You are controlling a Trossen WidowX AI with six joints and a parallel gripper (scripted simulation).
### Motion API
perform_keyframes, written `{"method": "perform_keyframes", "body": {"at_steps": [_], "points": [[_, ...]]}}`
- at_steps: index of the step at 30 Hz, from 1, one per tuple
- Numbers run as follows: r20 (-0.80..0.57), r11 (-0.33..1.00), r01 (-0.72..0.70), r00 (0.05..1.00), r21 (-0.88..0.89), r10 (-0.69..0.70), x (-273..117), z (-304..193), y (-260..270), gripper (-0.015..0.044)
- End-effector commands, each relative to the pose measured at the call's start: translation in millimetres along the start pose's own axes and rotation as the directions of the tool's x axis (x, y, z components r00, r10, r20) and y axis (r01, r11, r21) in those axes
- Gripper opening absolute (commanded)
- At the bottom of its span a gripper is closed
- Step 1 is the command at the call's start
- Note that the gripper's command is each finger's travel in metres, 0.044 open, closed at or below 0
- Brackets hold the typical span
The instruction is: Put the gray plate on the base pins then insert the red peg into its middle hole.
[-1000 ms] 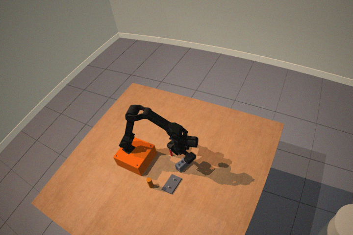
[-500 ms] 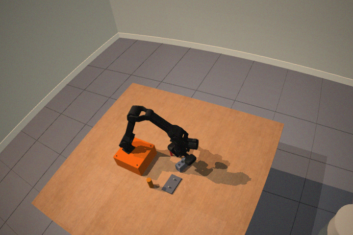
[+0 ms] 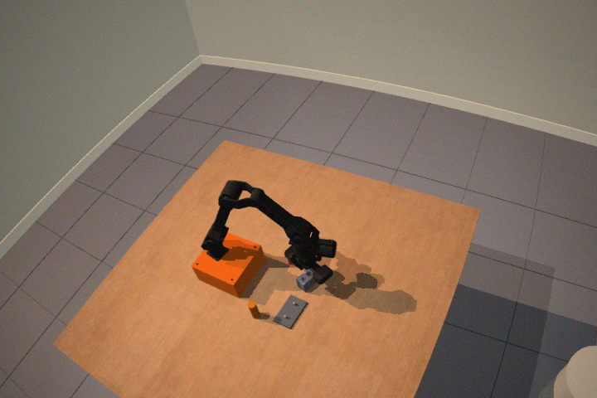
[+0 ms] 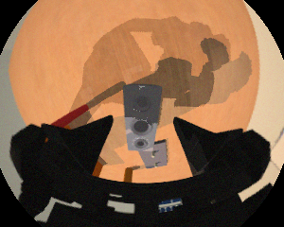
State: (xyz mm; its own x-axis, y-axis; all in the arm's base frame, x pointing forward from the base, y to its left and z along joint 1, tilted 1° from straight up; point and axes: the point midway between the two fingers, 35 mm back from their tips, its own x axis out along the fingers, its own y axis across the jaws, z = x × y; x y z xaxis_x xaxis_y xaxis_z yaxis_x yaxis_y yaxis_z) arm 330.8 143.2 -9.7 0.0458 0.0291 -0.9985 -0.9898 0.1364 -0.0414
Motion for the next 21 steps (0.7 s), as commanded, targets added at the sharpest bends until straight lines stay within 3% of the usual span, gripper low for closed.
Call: {"method": "perform_keyframes", "body": {"at_steps": [1,14,21], "points": [[-0.009,1.0,-0.009,1.0,-0.001,0.009,11.4,-1.7,2.0,0.044],[-0.009,1.0,-0.009,1.0,-0.001,0.009,27.9,-2.5,3.4,0.044],[-0.009,1.0,-0.009,1.0,-0.001,0.009,27.9,-2.5,3.4,0.0256]]}}
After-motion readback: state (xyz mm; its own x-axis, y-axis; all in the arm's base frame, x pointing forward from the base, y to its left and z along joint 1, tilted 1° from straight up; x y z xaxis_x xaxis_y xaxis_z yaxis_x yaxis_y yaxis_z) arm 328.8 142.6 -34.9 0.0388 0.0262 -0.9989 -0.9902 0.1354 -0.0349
